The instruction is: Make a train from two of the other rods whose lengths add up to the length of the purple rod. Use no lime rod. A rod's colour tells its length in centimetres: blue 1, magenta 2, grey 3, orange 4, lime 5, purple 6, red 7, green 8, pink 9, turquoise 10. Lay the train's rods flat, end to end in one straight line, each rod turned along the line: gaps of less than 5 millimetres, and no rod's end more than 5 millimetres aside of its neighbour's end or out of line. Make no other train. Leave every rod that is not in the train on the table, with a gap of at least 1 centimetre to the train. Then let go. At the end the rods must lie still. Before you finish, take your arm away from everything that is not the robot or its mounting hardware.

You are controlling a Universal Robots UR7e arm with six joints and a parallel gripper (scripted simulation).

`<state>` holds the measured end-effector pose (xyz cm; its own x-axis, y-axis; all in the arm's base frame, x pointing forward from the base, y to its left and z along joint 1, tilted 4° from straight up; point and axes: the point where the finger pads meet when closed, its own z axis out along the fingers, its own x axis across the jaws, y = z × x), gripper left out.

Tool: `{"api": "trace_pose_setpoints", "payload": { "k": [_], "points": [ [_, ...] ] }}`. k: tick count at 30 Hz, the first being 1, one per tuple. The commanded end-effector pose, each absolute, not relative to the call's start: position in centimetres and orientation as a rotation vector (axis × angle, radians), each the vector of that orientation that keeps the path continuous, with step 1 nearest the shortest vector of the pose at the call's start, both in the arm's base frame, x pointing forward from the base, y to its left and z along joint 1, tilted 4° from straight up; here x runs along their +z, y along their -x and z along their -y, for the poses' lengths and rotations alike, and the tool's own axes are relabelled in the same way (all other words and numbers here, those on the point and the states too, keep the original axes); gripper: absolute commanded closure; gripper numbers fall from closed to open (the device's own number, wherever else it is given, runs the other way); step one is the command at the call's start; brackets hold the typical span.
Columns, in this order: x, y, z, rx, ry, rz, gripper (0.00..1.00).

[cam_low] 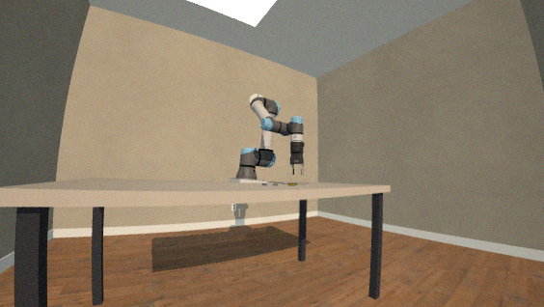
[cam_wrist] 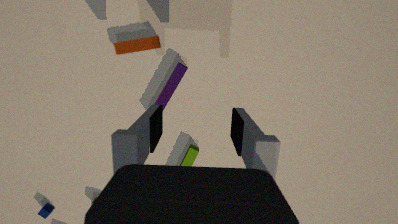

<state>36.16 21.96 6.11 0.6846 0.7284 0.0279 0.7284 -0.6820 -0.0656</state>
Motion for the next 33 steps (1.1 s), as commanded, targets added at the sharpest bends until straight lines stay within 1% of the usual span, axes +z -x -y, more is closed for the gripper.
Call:
{"api": "trace_pose_setpoints", "payload": {
  "k": [1,15,33],
  "points": [
    [6.14,-36.17,-21.93,-0.007,2.754,1.359,0.0],
    [6.07,-36.31,-21.63,-0.033,2.352,1.979,0.0],
    [6.01,-36.65,-21.4,-0.047,2.044,2.3,0.0]
  ]
}}
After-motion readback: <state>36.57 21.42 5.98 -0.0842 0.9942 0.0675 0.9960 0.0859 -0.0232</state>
